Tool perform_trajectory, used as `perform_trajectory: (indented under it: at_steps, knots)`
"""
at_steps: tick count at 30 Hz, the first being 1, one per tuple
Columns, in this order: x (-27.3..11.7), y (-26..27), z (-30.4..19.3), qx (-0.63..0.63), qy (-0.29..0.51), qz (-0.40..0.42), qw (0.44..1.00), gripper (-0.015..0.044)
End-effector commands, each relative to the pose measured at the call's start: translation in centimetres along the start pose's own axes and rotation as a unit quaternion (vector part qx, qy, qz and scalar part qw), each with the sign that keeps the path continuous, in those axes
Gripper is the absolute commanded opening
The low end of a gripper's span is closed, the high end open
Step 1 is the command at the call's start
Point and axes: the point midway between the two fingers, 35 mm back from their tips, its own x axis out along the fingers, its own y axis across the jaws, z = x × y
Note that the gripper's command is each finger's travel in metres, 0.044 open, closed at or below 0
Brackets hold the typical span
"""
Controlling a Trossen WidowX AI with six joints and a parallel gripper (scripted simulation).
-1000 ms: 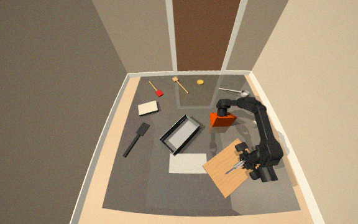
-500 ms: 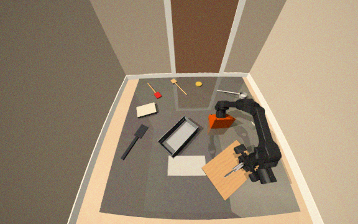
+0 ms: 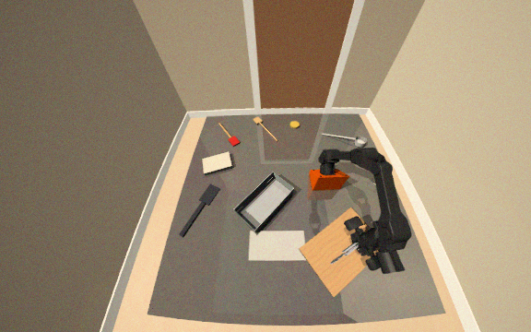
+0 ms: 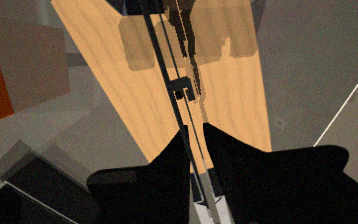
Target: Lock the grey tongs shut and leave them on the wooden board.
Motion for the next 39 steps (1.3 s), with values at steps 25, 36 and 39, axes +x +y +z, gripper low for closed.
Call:
perform_trajectory:
  at_steps: [25, 36, 39]
  knots:
    - [4.7, 0.0, 0.1, -0.001, -0.002, -0.001, 1.0, -0.015]
    - [6.4, 0.1, 0.1, -0.001, -0.003, -0.001, 1.0, -0.015]
    - [6.9, 0.2, 0.2, -0.001, -0.003, -0.001, 1.0, -0.015]
